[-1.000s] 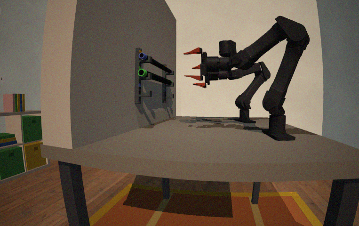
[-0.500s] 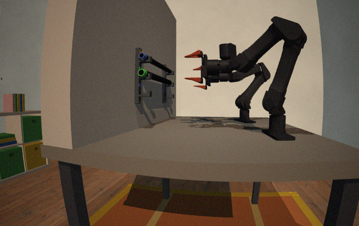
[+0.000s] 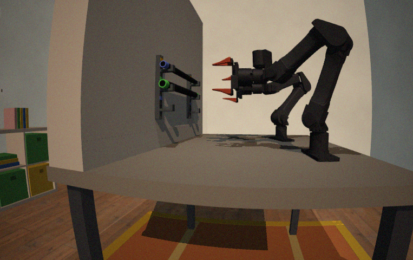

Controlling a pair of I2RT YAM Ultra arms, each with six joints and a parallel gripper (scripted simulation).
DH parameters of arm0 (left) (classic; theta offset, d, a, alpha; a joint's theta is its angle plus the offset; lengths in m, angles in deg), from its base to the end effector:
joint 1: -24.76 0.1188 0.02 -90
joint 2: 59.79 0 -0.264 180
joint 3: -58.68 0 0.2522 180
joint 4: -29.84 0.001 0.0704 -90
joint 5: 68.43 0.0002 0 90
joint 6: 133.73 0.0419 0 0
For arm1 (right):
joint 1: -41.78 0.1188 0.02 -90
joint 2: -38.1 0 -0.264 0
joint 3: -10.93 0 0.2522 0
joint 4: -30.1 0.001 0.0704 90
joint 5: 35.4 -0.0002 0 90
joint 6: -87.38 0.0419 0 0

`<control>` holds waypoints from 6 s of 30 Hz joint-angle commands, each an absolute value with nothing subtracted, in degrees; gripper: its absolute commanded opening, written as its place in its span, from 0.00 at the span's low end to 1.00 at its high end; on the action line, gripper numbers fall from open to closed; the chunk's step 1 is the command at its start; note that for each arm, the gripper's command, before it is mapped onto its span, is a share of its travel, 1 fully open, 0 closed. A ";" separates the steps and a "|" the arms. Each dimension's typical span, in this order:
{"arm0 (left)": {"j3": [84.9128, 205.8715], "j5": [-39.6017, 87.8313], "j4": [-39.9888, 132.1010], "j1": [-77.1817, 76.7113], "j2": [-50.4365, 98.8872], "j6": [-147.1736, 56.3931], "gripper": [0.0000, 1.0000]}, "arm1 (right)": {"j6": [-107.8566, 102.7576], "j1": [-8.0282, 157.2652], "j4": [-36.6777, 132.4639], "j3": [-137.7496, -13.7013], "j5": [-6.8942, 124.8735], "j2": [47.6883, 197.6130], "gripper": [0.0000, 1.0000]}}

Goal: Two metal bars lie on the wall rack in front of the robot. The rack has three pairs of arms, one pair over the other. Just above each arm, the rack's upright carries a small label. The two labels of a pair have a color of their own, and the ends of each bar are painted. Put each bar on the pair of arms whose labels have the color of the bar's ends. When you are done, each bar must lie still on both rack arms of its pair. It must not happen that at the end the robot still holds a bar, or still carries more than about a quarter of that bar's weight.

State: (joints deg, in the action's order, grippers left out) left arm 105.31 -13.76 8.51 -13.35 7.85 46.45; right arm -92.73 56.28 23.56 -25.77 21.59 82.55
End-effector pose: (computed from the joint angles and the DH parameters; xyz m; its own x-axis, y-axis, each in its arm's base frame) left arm 0.2198 -0.1404 0.2729 0.0485 0.9988 -0.0001 -0.0045 0.0003 1.0000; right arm 0.1865 0.0257 0.2672 -0.3173 -0.9482 0.0134 -0.0211 -0.0071 -0.9998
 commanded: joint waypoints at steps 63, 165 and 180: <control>107.18 -6.43 -13.15 -5.96 31.91 46.23 1.00 | -92.45 46.95 -8.36 -22.30 31.33 110.31 1.00; 119.10 -3.54 -1.09 -3.09 31.37 46.36 1.00 | -92.69 43.77 2.11 -34.44 34.53 111.27 1.00; 119.23 -3.53 -0.82 -3.08 31.36 46.31 1.00 | -92.65 43.76 2.40 -34.57 34.56 111.26 1.00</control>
